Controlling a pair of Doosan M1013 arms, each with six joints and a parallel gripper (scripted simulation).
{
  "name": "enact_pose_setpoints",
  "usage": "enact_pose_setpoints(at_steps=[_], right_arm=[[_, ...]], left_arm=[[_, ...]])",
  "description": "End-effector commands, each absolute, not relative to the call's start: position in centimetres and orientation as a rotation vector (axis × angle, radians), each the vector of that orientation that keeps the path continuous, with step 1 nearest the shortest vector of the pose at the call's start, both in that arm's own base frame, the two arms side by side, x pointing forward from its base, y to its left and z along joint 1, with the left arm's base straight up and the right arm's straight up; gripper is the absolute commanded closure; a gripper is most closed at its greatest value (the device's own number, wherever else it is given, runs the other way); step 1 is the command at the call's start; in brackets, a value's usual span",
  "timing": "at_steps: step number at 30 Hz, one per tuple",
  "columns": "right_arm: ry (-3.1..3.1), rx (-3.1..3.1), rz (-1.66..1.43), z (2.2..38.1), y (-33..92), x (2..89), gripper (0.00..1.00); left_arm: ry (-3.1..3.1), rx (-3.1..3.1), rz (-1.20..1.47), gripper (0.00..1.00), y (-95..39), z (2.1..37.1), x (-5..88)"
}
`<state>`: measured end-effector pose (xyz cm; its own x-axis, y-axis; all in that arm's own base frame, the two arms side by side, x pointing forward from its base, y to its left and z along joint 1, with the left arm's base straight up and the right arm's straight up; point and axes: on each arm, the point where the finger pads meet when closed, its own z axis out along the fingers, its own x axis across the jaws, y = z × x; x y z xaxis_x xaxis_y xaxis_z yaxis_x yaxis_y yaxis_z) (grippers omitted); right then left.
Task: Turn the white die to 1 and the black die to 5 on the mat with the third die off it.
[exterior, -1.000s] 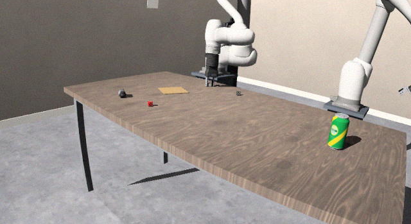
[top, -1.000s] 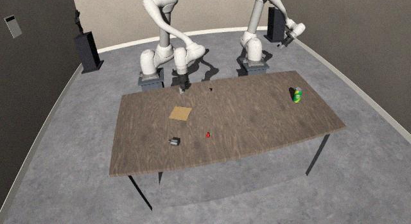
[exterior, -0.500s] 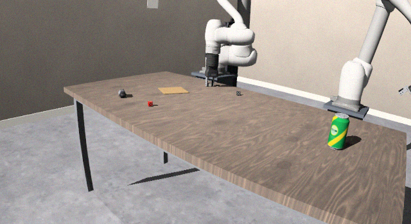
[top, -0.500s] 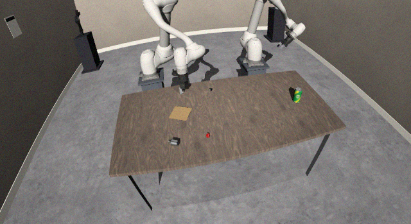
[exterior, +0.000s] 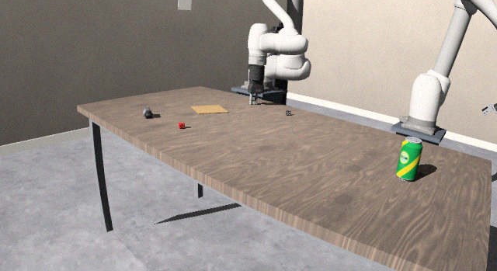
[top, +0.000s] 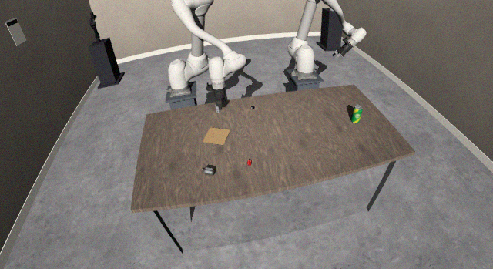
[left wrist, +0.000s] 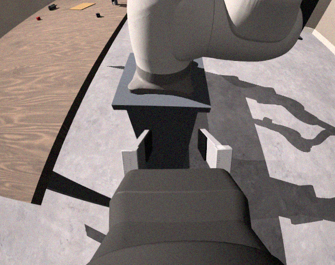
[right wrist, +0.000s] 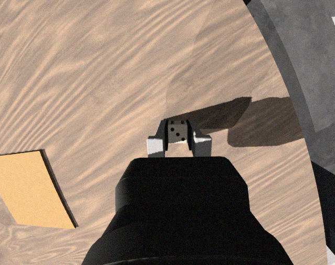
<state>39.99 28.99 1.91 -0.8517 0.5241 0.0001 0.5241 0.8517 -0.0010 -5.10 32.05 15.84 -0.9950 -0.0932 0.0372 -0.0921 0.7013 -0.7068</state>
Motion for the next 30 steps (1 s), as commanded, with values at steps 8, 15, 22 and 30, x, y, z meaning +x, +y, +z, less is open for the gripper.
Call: enact_pose_setpoints(at_steps=[8, 15, 22, 30], right_arm=[[-3.023, -0.856, 0.0, 1.9, 29.0, 40.0, 0.6], [-3.023, -0.856, 0.0, 1.9, 29.0, 40.0, 0.6], [-3.023, -0.856, 0.0, 2.0, 29.0, 40.0, 0.6], [-3.023, -0.856, 0.0, 3.3, 29.0, 40.0, 0.6]], left_arm=[[2.897, -0.158, -1.202, 0.0, 32.1, 15.9, -5.1], [2.897, -0.158, -1.202, 0.0, 32.1, 15.9, -5.1], [2.897, -0.158, -1.202, 0.0, 32.1, 15.9, -5.1], [2.897, -0.158, -1.202, 0.0, 32.1, 15.9, -5.1]])
